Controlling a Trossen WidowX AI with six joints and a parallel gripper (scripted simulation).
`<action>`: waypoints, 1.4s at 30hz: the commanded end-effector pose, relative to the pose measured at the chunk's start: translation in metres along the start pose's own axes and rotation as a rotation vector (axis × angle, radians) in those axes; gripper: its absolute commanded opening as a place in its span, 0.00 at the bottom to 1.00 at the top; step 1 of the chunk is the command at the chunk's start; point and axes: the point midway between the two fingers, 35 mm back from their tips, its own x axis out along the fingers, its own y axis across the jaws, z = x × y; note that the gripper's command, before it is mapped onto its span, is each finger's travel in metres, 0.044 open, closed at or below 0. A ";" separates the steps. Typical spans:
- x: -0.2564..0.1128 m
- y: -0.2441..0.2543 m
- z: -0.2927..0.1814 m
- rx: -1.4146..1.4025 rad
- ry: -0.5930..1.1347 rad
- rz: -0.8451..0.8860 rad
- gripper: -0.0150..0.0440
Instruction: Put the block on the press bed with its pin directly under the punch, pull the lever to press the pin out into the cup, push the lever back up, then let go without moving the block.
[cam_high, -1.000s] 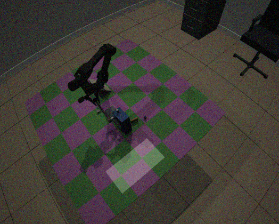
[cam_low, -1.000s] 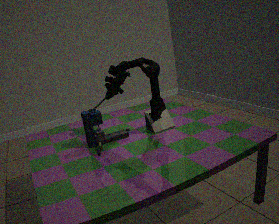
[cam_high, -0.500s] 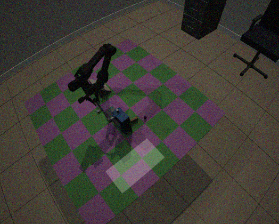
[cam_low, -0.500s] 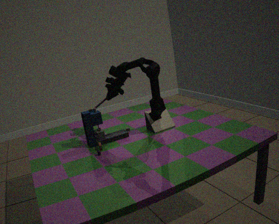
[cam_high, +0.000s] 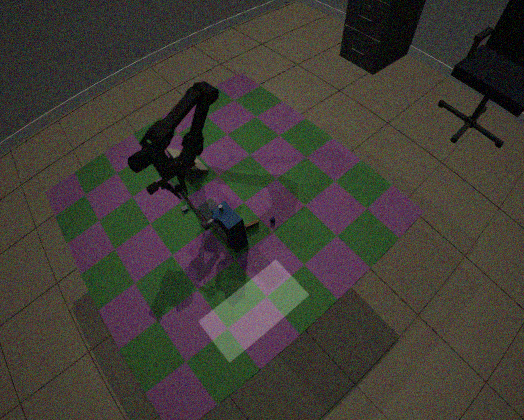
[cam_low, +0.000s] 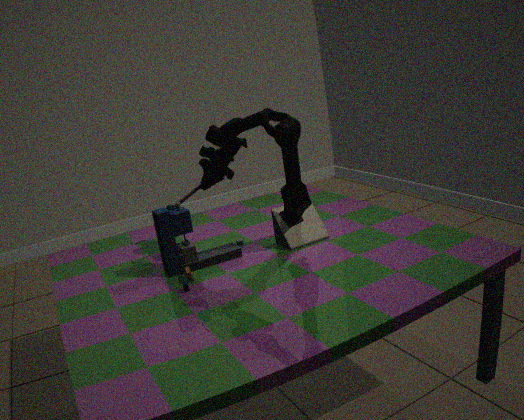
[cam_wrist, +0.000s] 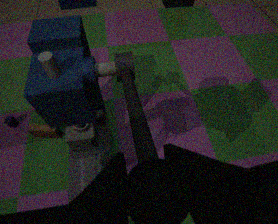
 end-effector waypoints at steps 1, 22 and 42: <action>0.005 0.000 -0.012 0.015 0.033 -0.004 0.25; 0.009 0.000 -0.021 0.015 0.033 -0.004 0.25; 0.014 0.000 -0.029 0.015 0.033 -0.004 0.25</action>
